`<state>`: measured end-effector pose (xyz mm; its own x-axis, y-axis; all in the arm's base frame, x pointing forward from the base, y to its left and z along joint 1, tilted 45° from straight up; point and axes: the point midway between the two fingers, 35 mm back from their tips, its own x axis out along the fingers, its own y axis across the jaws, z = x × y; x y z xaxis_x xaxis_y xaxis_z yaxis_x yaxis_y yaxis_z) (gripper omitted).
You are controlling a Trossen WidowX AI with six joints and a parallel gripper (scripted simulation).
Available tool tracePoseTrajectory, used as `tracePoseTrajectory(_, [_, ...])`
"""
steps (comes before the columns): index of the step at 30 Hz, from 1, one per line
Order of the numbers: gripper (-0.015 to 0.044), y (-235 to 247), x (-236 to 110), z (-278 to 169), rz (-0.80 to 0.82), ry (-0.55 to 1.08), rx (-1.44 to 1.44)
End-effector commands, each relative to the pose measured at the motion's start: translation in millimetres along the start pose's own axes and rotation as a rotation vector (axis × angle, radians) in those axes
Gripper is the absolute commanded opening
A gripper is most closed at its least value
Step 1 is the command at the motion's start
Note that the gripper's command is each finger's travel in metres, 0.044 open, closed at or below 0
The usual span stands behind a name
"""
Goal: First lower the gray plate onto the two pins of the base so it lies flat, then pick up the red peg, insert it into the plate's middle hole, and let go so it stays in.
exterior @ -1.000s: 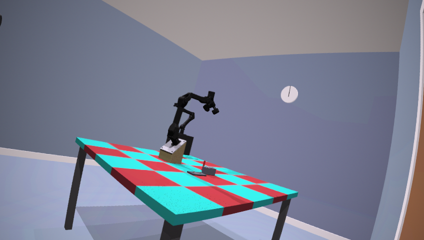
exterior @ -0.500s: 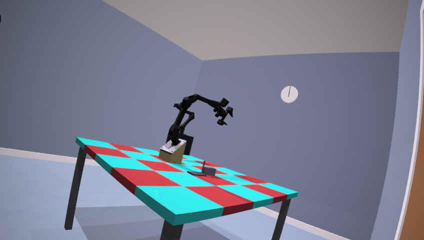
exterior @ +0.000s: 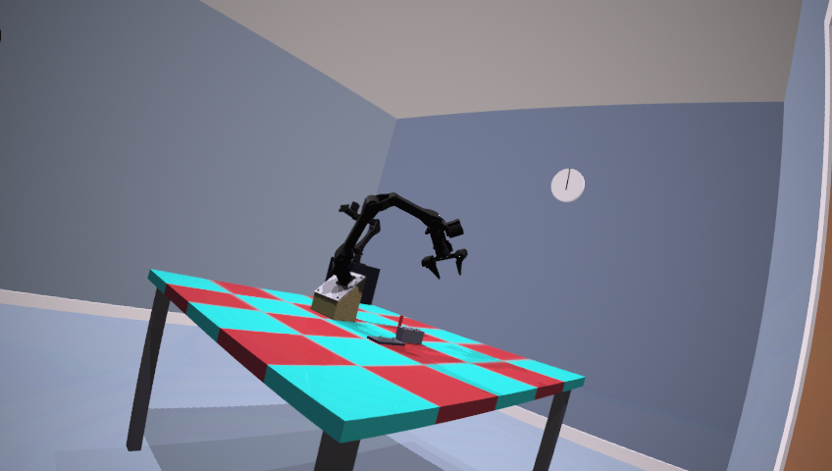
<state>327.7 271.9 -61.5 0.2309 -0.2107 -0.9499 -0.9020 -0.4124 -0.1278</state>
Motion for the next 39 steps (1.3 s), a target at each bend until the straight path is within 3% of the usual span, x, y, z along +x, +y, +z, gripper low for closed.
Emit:
tracePoseTrajectory(1, [0.0440,13.5,12.8,-72.0,0.096,0.176,0.216])
tracePoseTrajectory(9, [0.0440,60.2,17.2,-199.9,0.251,0.527,0.573])
tracePoseTrajectory(18, [0.0440,63.0,24.9,-201.2,0.261,0.556,0.599])
tracePoseTrajectory(23, [0.0440,88.1,71.6,-229.9,0.261,0.559,0.598])
tracePoseTrajectory(39, [0.0440,98.9,92.6,-238.8,0.261,0.560,0.598])
